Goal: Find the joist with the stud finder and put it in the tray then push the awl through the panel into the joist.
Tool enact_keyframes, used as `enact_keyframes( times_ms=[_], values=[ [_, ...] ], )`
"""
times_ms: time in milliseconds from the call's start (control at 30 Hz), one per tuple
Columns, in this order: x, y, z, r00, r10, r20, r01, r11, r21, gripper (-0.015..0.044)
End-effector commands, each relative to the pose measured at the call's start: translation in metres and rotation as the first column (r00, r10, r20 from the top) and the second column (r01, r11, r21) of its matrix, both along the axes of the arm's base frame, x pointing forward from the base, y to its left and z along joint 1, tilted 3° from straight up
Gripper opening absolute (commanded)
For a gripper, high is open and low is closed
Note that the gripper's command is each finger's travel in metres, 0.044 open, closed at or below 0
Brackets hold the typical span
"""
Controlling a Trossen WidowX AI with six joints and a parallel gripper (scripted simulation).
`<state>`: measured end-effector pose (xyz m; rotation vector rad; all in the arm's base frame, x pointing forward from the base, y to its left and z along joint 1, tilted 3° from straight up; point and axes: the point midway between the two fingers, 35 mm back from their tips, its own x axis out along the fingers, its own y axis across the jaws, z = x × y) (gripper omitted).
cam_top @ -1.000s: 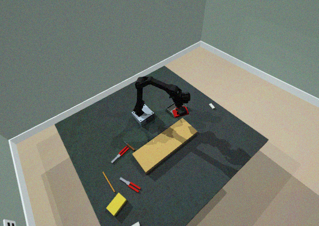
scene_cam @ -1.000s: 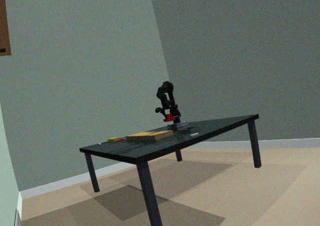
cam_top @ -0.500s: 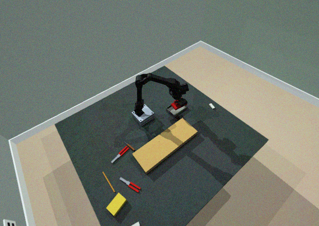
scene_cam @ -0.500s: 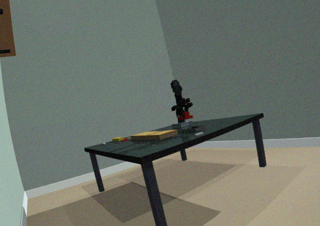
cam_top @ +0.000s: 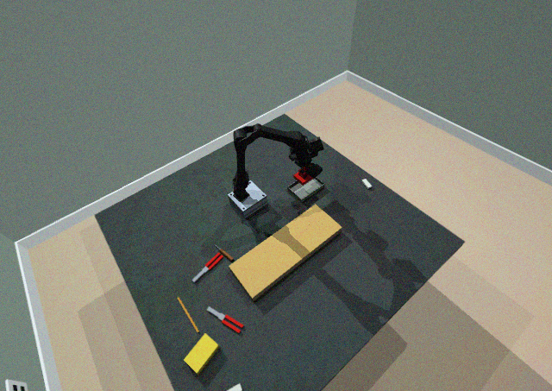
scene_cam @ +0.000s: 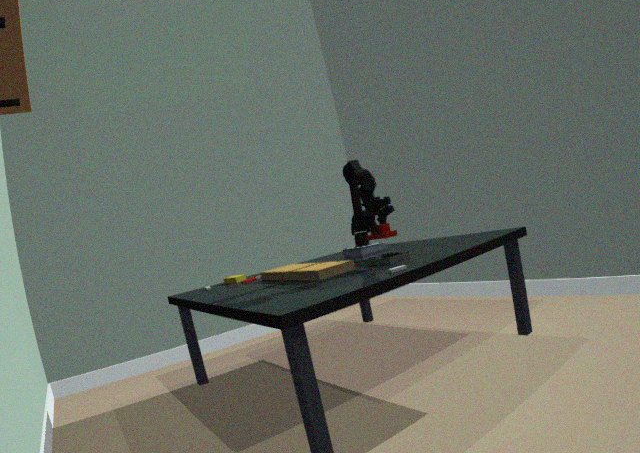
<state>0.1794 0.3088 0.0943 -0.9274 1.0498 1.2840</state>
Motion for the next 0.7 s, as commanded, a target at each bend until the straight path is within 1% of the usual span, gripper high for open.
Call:
enact_keyframes(
  times_ms=[0, 667],
  values=[
    [-0.002, 0.001, -0.009, 1.000, -0.001, -0.008, 0.001, 1.000, -0.002, 0.0000],
    [-0.003, 0.002, -0.048, 1.000, -0.001, -0.008, 0.001, 1.000, -0.002, 0.0000]
  ],
)
